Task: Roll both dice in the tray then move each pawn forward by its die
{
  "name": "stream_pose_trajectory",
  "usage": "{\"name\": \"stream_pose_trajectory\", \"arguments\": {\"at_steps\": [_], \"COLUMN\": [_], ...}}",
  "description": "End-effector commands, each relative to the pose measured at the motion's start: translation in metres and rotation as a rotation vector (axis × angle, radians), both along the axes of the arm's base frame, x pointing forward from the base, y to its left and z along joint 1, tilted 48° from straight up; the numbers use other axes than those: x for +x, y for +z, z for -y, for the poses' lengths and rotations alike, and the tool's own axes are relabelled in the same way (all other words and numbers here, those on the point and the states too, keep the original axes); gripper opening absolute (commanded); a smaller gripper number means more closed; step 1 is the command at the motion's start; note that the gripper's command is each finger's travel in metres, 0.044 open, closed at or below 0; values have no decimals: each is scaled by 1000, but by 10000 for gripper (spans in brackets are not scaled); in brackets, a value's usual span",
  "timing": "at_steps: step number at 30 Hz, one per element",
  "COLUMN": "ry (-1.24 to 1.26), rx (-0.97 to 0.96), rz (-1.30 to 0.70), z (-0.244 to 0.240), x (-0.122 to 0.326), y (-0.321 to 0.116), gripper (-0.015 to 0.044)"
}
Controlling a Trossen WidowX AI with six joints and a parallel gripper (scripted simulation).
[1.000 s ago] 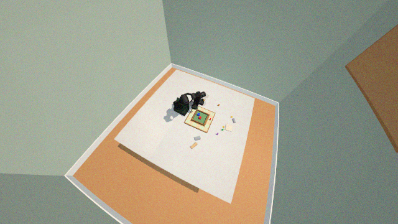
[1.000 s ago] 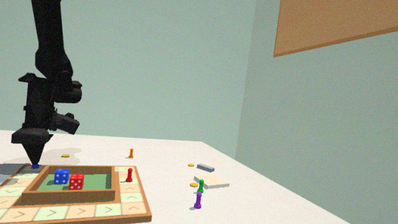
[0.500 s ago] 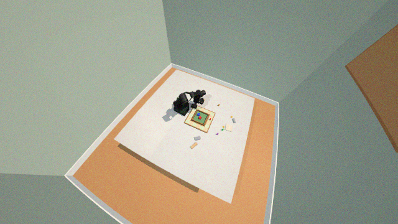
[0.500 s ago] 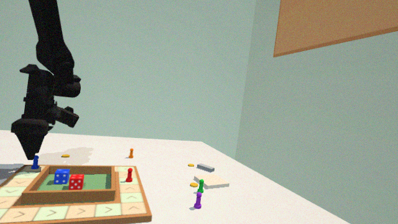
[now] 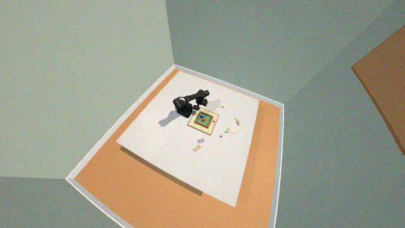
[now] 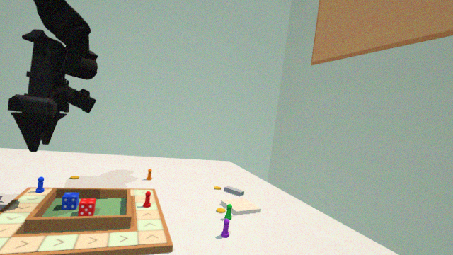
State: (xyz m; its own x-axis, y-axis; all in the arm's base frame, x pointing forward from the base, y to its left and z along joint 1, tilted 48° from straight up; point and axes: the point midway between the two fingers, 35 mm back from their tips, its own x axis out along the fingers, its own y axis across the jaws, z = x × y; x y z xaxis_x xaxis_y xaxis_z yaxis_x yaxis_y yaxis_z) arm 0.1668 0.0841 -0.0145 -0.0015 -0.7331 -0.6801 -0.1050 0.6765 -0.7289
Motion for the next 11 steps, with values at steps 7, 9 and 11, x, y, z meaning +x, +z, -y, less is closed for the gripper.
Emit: {"name": "stream_pose_trajectory", "arguments": {"at_steps": [7, 9, 11], "ry": [-28, -28, -28], "rx": [8, 8, 8], "rz": [37, 37, 37], "z": [10, 10, 10], "x": [3, 3, 3], "y": [50, 50, 50], "gripper": [440, 440, 440]}}
